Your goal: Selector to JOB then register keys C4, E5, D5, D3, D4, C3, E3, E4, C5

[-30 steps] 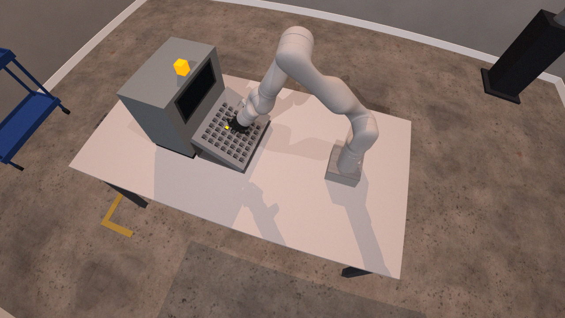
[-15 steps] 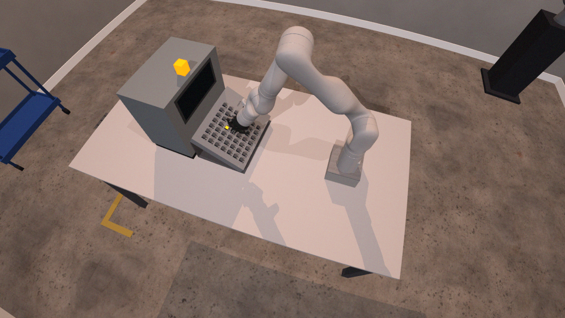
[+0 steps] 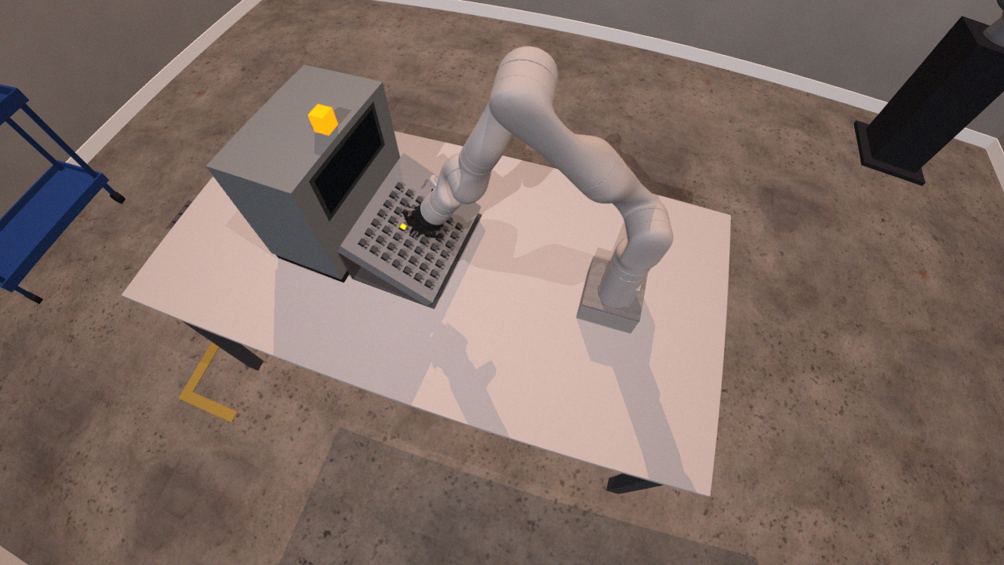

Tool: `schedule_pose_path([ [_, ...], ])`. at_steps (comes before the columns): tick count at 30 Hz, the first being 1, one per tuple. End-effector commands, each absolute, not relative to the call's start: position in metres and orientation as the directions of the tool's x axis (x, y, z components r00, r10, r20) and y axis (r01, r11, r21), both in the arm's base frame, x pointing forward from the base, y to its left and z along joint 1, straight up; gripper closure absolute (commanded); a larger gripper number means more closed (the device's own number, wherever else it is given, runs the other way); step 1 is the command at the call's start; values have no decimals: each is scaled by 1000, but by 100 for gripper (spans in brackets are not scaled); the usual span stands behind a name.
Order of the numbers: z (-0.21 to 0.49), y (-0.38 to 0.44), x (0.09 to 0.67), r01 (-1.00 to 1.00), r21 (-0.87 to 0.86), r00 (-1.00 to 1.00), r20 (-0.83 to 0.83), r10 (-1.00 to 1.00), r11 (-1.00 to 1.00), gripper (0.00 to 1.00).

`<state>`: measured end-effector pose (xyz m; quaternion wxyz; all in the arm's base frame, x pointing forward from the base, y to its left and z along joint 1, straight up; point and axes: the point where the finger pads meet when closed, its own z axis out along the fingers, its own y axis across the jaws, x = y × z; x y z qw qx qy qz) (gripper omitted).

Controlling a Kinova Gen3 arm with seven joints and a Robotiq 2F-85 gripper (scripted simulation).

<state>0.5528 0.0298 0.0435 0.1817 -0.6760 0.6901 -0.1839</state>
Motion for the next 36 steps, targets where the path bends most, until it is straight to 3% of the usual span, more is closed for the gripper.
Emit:
schedule_pose_path([
  [1,44,30,554,-865,-501,-20,-3,-1000,19,90],
  [36,69,30,539,-865,-501,-20,-3,-1000,19,90],
])
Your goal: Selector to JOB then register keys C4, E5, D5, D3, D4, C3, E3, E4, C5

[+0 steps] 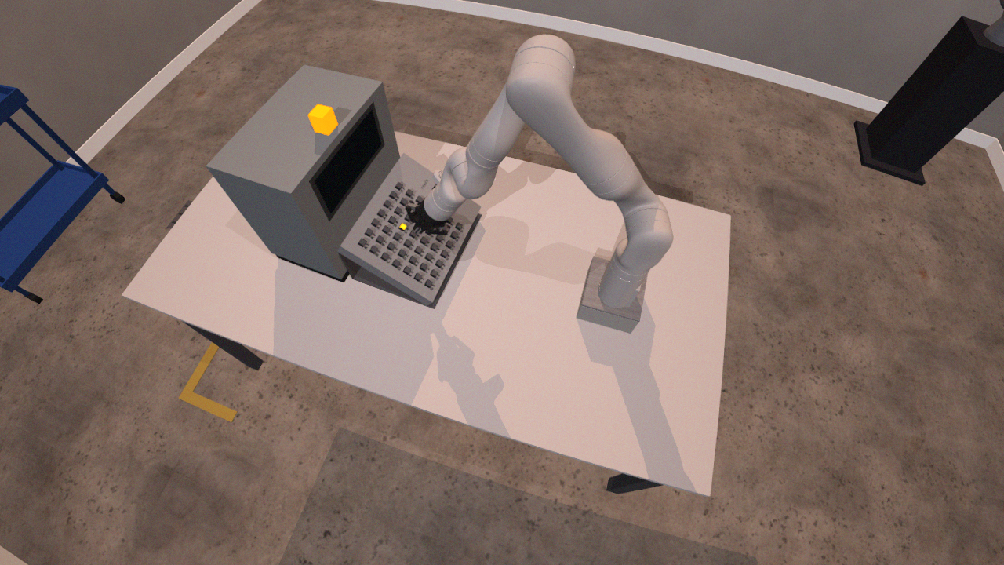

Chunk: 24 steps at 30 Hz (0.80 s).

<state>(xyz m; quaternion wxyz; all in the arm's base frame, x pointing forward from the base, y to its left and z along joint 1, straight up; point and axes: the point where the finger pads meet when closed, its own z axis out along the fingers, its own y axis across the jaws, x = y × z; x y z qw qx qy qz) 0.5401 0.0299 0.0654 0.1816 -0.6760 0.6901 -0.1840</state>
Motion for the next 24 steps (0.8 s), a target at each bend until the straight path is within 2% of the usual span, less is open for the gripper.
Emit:
schedule_pose_path([
  [1,69,30,539,-865,-501,-20,-3,-1000,19,90],
  [15,72,29,537,-865,-501,-28,-7,-1000,28,90],
  [20,73,24,537,-862,-500,-74,-34,-997,81,90],
  [24,75,6,536,-837,-487,-220,-119,-968,250,90],
])
